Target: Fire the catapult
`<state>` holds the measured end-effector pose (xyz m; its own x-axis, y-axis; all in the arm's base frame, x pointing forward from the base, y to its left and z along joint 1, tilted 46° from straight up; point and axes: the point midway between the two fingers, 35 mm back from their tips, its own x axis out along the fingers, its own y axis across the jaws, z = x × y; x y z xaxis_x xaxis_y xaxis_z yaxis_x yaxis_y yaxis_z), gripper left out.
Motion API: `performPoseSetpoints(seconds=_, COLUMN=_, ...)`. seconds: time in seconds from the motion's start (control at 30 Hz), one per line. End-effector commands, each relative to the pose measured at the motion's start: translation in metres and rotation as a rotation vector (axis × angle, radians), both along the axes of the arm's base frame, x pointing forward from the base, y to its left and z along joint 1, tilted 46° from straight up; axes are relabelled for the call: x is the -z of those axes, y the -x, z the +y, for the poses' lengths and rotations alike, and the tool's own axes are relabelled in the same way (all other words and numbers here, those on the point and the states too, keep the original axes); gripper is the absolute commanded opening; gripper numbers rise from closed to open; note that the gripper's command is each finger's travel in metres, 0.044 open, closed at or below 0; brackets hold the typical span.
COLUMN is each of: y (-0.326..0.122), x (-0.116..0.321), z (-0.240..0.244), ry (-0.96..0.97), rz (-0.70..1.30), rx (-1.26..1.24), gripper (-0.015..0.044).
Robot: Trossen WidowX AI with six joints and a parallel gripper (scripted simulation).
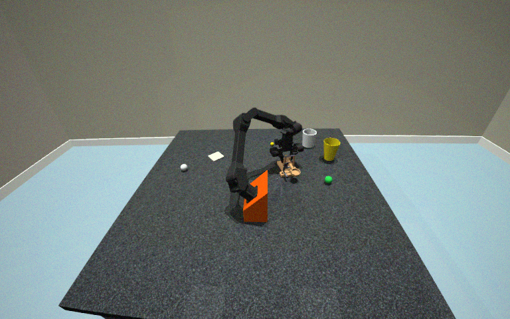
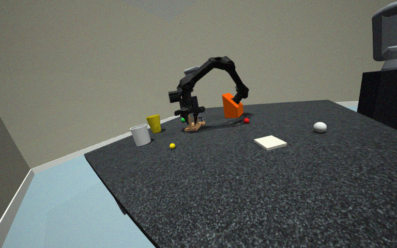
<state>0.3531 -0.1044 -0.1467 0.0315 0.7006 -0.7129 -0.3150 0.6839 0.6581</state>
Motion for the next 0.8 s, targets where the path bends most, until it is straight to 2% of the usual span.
performPoseSetpoints(seconds=0.0, y=0.0, x=0.0, z=-0.001, ry=0.0, rz=0.0, rx=0.0, gripper=0.0138)
performPoseSetpoints(seconds=0.13, y=0.0, x=0.0, z=-0.001, ry=0.0, rz=0.0, rx=0.0, gripper=0.0111)
performPoseSetpoints(seconds=0.27, y=0.001, x=-0.027, z=-0.028, ry=0.002, rz=0.0, rx=0.0, gripper=0.0006)
performPoseSetpoints(seconds=0.3, y=0.002, x=-0.033, z=-0.034, ry=0.002, rz=0.001, rx=0.0, gripper=0.0)
performPoseSetpoints(seconds=0.5, y=0.002, x=-0.035, z=-0.036, ry=0.001, rz=0.017, rx=0.017, gripper=0.0)
performPoseSetpoints(seconds=0.77, y=0.001, x=-0.034, z=-0.036, ry=-0.008, rz=0.205, rx=0.211, gripper=0.0)
